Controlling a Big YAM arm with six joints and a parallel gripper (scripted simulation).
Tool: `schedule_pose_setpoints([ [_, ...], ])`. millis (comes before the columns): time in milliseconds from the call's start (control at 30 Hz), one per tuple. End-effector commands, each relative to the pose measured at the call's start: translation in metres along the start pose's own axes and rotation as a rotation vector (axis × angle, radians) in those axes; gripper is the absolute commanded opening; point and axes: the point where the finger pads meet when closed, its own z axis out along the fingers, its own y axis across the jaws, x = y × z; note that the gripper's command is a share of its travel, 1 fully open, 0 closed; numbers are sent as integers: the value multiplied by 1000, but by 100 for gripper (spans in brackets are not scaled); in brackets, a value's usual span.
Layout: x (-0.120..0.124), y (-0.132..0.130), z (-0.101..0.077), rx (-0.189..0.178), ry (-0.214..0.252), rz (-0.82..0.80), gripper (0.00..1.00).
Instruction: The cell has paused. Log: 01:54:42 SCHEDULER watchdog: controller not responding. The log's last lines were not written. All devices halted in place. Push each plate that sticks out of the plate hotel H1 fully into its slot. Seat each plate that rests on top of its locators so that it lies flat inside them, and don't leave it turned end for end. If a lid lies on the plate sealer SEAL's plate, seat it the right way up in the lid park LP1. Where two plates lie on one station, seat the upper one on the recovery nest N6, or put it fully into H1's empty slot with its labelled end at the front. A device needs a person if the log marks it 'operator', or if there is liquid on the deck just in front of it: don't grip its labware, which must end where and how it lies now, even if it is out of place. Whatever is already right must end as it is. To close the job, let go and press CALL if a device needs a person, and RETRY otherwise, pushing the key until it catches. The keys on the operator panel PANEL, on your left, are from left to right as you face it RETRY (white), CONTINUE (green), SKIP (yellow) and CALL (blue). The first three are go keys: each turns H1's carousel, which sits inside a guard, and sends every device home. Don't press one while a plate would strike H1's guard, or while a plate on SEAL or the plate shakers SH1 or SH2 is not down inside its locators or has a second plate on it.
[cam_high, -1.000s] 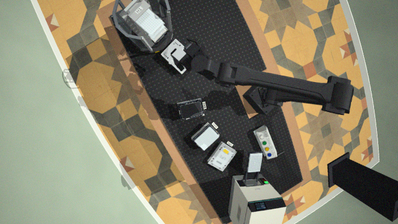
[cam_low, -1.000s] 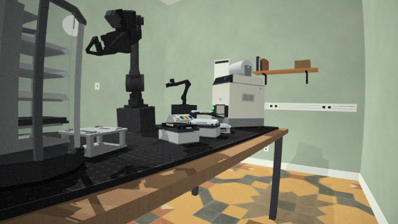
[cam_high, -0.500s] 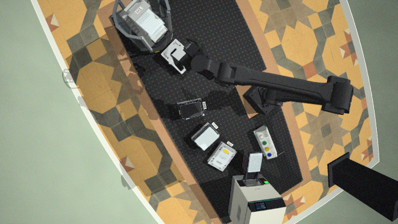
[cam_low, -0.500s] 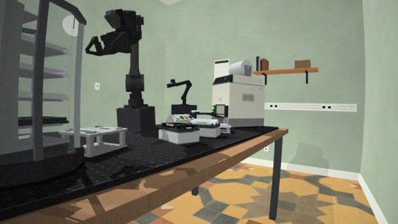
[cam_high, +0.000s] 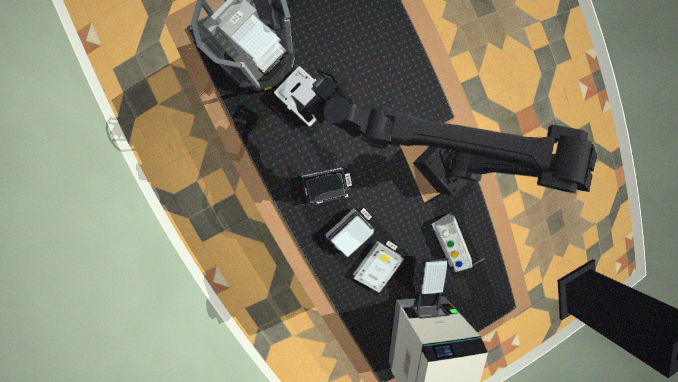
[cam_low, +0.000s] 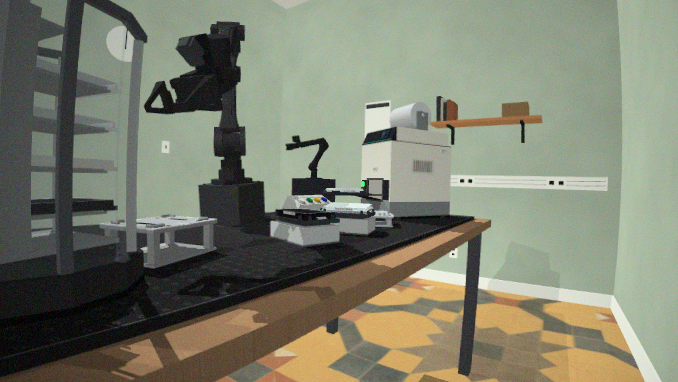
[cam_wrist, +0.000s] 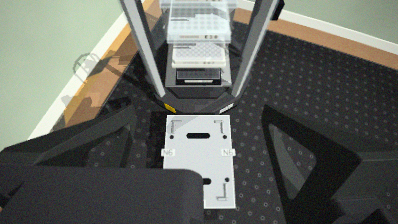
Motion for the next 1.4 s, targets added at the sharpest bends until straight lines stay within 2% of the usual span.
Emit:
schedule_pose_setpoints([
  [0, 1, -1, 7, -1, -20, 4, 100],
  [100, 7, -2, 10, 0, -20, 5, 100],
  [133, -13, 5, 6, -11, -46, 22, 100],
  [1367, -13, 5, 6, -11, -46, 22, 100],
])
